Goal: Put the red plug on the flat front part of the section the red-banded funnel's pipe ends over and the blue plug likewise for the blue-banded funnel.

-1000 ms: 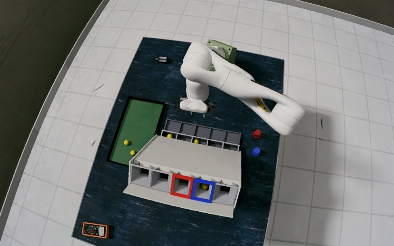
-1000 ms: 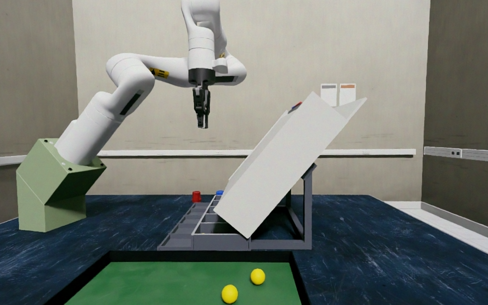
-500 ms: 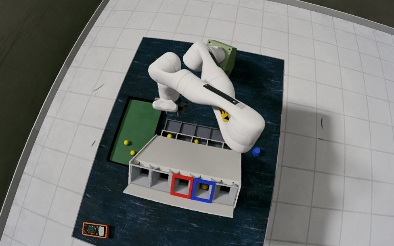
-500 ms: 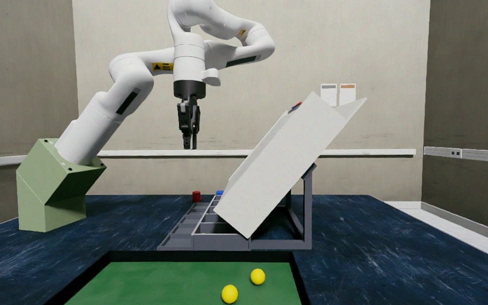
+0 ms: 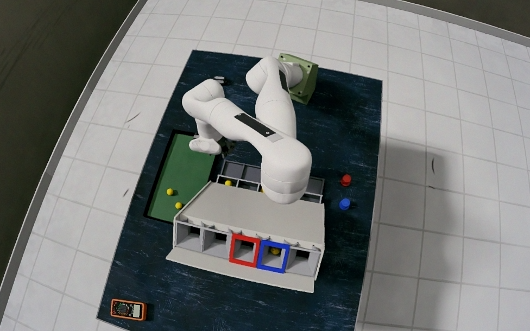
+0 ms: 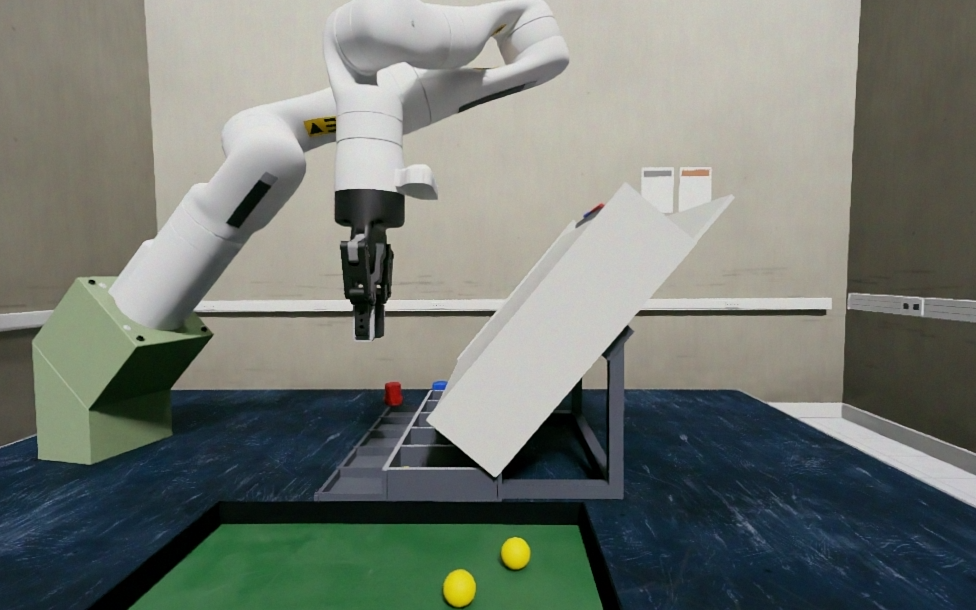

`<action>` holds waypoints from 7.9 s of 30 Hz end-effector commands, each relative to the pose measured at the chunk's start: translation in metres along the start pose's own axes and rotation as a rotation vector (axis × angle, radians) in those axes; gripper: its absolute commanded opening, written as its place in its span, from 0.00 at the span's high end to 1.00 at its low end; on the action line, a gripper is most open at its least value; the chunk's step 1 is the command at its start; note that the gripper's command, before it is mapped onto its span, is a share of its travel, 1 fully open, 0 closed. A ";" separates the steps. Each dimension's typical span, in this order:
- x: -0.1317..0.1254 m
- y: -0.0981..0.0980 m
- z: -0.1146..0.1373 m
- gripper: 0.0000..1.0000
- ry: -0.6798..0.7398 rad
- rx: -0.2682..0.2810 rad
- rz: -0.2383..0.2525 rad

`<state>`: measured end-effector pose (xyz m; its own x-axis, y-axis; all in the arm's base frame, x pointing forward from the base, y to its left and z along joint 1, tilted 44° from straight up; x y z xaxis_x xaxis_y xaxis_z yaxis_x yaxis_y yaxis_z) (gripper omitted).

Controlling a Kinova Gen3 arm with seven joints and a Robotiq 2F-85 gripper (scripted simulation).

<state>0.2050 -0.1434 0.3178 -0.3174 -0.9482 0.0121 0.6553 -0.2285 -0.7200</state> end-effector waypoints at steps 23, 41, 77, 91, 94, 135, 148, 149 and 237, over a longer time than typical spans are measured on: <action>0.143 0.048 0.155 0.50 -0.009 0.001 0.038; 0.144 0.048 0.155 0.50 -0.009 0.001 0.039; 0.139 0.159 0.155 0.50 -0.009 0.000 0.042; 0.139 0.167 0.155 0.50 -0.009 0.000 0.042; 0.139 0.167 0.155 0.50 -0.009 0.000 0.042; 0.138 0.183 0.155 0.50 -0.009 0.001 0.042; 0.138 0.182 0.155 1.00 -0.009 0.001 0.042; 0.138 0.182 0.155 1.00 -0.009 0.001 0.042; 0.042 -0.074 0.095 1.00 -0.010 0.009 0.083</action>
<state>0.2024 -0.2340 0.4111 -0.0249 -0.9702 -0.2410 0.7739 0.1338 -0.6190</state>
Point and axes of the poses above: the point where the finger pads meet when closed, its own y axis out along the fingers, its own x axis across the jaws, z = x × y, the point moved 7 cm from there along -y, back along the fingers, and after that the axes turned 15 degrees about y, right-handed, at the moved point
